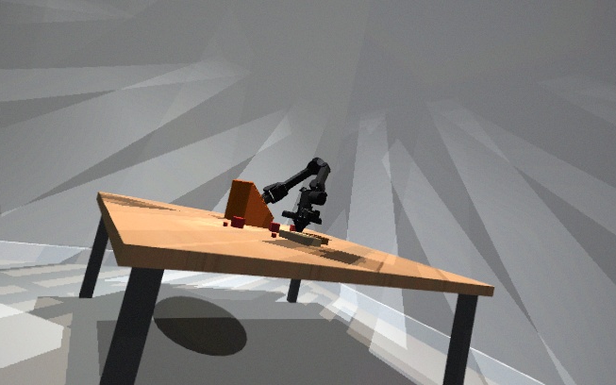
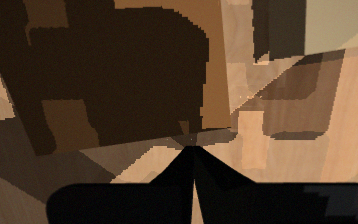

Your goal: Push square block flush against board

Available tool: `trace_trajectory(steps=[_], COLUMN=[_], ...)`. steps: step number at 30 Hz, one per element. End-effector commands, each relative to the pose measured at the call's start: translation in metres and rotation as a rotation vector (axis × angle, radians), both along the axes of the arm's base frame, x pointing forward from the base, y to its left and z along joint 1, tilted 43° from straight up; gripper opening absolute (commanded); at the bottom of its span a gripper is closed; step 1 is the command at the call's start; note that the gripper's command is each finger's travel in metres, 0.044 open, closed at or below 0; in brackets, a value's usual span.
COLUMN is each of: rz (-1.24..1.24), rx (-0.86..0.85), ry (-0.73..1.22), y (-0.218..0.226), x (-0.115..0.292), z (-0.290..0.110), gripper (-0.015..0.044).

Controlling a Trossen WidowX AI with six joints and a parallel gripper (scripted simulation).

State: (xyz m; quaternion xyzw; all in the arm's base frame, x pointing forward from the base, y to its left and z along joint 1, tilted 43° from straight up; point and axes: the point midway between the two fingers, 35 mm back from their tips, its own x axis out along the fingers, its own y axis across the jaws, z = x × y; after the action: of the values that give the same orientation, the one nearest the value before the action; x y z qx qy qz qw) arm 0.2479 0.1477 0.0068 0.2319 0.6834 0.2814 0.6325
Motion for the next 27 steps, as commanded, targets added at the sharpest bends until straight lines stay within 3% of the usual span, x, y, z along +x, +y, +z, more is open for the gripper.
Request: trace_trajectory(steps=[1, 20, 27], rz=[-0.002, 0.000, -0.002], rx=[0.002, 0.000, 0.001], ry=[-0.002, 0.001, -0.001], y=[0.000, -0.003, -0.039], x=[-0.008, -0.030, -0.027], z=[0.001, 0.002, 0.041], gripper=[0.0000, 0.0000, 0.0000])
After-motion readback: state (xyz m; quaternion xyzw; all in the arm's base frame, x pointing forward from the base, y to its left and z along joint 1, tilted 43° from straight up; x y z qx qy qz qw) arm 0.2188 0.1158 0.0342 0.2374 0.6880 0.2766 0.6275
